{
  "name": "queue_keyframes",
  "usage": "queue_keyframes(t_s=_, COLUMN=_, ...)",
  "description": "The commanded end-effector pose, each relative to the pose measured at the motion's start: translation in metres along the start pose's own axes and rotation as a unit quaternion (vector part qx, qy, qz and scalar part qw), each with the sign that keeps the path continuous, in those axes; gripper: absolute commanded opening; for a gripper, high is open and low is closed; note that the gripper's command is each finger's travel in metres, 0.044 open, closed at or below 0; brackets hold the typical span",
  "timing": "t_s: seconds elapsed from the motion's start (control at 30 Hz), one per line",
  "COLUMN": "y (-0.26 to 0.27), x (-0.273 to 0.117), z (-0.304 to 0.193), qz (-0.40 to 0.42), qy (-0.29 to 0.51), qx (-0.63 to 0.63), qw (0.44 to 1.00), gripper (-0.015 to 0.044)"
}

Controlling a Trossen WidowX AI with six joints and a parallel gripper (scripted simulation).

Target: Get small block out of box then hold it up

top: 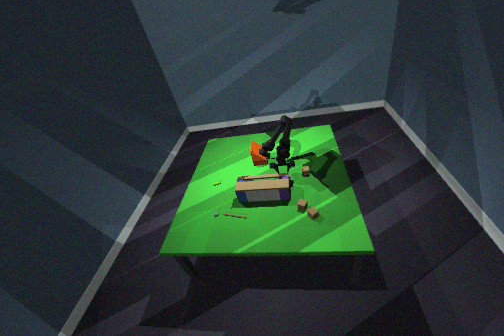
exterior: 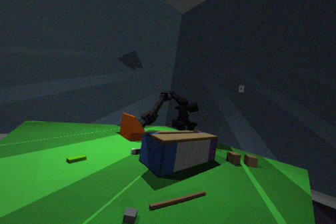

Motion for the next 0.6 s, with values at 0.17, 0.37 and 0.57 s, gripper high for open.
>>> queue_keyframes(t_s=0.17, y=-0.001, x=0.013, z=0.006, qz=0.001, qy=0.003, qx=0.002, qw=1.000, gripper=0.0285)
queue_keyframes(t_s=0.37, y=-0.002, x=0.022, z=0.009, qz=0.002, qy=0.003, qx=0.002, qw=1.000, gripper=0.0285)
queue_keyframes(t_s=0.57, y=-0.002, x=0.031, z=0.013, qz=0.001, qy=0.003, qx=0.002, qw=1.000, gripper=0.0285)
Point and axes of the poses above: the point midway between the two fingers, 35 mm back from their tips, its own x axis out along the fingers, its own y axis across the jaws, z = x × y, the point moved 3 cm from there along -x, back along the fingers, and after that the axes turned 15 degrees about -x, right-handed, at the moved point
